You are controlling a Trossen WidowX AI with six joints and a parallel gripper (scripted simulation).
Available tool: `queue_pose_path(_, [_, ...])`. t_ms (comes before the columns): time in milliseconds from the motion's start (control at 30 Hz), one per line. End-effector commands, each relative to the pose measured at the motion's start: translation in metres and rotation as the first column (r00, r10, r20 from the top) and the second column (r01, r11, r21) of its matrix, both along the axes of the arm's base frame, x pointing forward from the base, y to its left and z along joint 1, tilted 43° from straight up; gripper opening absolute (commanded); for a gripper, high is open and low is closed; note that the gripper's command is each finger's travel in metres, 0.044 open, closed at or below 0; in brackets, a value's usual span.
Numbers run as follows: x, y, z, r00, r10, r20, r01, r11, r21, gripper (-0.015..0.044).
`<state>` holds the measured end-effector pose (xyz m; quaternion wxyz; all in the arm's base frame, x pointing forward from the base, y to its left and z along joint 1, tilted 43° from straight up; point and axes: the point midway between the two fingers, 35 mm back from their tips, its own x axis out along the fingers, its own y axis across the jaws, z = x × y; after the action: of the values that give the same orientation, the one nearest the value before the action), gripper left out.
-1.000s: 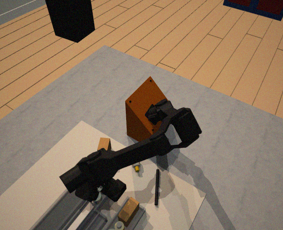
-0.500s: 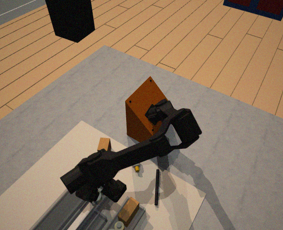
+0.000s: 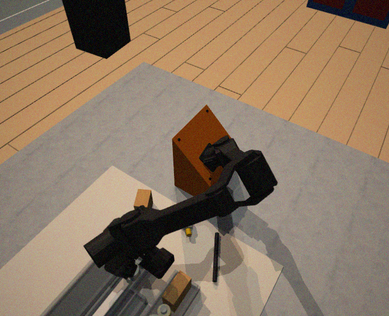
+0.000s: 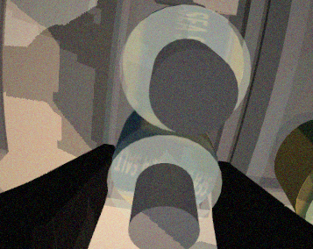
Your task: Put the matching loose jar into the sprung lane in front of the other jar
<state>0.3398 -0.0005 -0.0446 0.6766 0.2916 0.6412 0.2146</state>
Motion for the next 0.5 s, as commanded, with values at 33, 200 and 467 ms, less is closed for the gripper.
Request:
queue_pose_path(33, [0.0035, 0.0028, 0.0001, 1.0, -0.001, 0.015, 0.001, 1.0, 0.008, 0.0])
queue_pose_path(200, [0.0034, 0.0038, -0.0007, 1.0, -0.001, 0.015, 0.001, 1.0, 0.008, 0.0])
queue_pose_path(467, [0.002, 0.004, -0.0008, 1.0, -0.001, 0.015, 0.001, 1.0, 0.008, 0.0])
